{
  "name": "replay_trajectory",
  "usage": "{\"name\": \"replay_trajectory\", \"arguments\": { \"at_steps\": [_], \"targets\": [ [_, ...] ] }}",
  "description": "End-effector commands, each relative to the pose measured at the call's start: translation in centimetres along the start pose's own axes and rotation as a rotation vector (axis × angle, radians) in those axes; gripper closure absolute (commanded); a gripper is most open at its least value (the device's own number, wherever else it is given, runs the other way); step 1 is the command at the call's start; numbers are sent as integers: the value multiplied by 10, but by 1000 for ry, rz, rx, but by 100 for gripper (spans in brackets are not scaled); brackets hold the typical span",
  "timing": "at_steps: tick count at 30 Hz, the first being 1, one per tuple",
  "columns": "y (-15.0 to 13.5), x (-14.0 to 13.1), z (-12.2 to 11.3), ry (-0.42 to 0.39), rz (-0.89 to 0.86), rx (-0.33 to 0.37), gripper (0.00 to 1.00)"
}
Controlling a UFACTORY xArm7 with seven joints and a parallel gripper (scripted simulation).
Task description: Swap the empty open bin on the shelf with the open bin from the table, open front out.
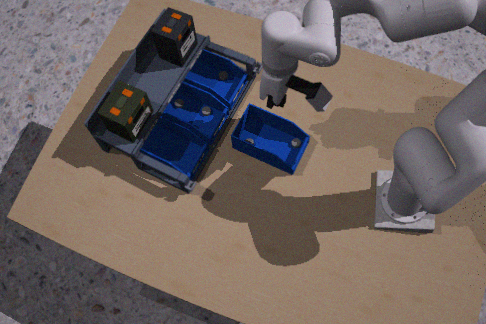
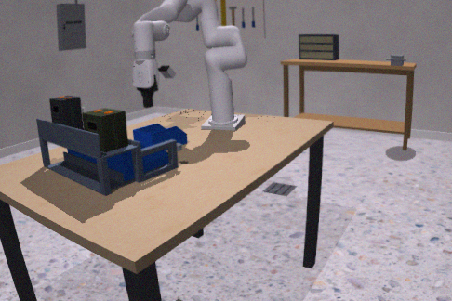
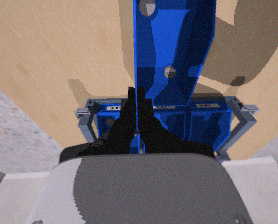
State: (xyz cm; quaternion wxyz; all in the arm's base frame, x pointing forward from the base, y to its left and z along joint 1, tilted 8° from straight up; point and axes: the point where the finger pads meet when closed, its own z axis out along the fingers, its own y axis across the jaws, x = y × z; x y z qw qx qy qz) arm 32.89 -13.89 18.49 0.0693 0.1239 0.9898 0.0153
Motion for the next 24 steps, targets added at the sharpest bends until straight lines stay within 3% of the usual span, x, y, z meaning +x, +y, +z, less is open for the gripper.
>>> {"name": "replay_trajectory", "arguments": {
  "at_steps": [1, 10, 15, 17, 24],
  "targets": [
    [0, -1, -1, -3, 0, 0, 100],
    [5, -11, -3, -5, 95, 9, 100],
    [19, -33, -6, -13, 321, 26, 100],
    [19, -33, -6, -13, 321, 26, 100],
    [57, -73, -4, -30, 682, 32, 100]
  ]
}}
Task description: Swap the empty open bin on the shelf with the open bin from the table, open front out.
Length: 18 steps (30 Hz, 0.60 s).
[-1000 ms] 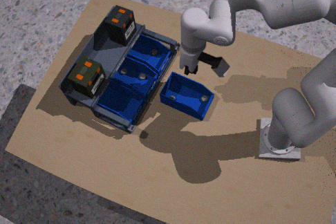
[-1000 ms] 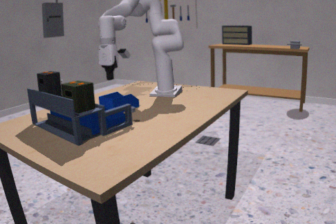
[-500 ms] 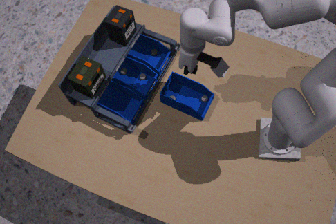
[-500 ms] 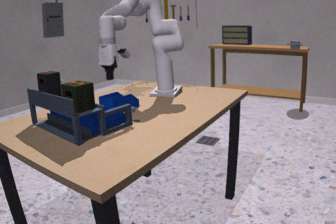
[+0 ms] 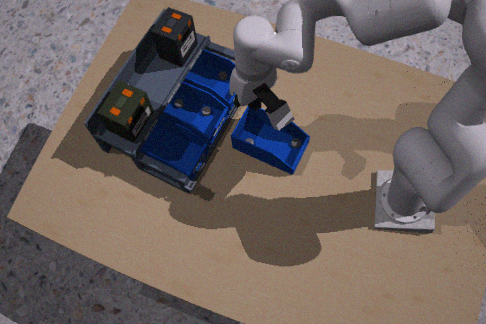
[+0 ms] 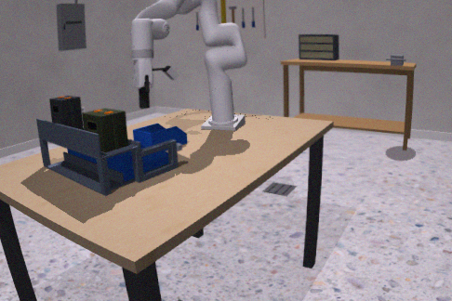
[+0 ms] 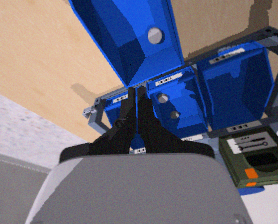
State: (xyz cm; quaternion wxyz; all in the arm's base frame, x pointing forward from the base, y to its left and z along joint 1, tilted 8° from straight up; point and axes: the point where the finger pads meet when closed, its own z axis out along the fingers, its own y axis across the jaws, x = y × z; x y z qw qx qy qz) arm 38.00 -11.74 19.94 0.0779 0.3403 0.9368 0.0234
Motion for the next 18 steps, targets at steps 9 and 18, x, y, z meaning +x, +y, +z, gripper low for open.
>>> {"name": "replay_trajectory", "arguments": {
  "at_steps": [9, 18],
  "targets": [
    [97, -22, 14, -10, 575, 10, 100],
    [153, -18, 30, 12, 983, 4, 100]
  ]
}}
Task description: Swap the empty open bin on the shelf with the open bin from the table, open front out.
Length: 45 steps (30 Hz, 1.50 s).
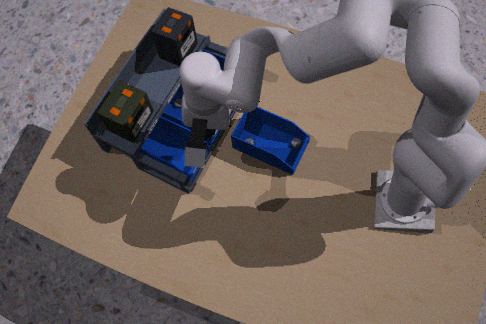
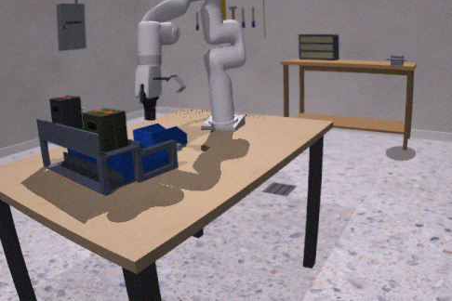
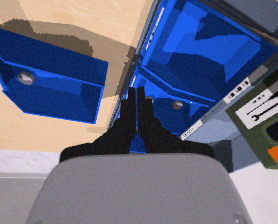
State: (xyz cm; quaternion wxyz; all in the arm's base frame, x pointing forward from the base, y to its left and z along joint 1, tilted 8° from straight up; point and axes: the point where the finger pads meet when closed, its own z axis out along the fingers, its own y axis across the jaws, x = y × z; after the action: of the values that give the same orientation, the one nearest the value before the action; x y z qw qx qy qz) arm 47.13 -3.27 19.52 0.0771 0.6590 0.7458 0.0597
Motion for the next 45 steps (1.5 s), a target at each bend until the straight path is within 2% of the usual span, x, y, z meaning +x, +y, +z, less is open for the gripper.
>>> {"name": "replay_trajectory", "arguments": {
  "at_steps": [1, 4, 10, 11, 45],
  "targets": [
    [28, 22, 14, 15, 275, 43, 100],
    [33, 29, 16, 22, 361, 51, 100],
    [34, 31, 17, 23, 374, 51, 100],
    [34, 31, 17, 23, 374, 51, 5],
    [34, 31, 17, 23, 374, 51, 5]
  ]
}}
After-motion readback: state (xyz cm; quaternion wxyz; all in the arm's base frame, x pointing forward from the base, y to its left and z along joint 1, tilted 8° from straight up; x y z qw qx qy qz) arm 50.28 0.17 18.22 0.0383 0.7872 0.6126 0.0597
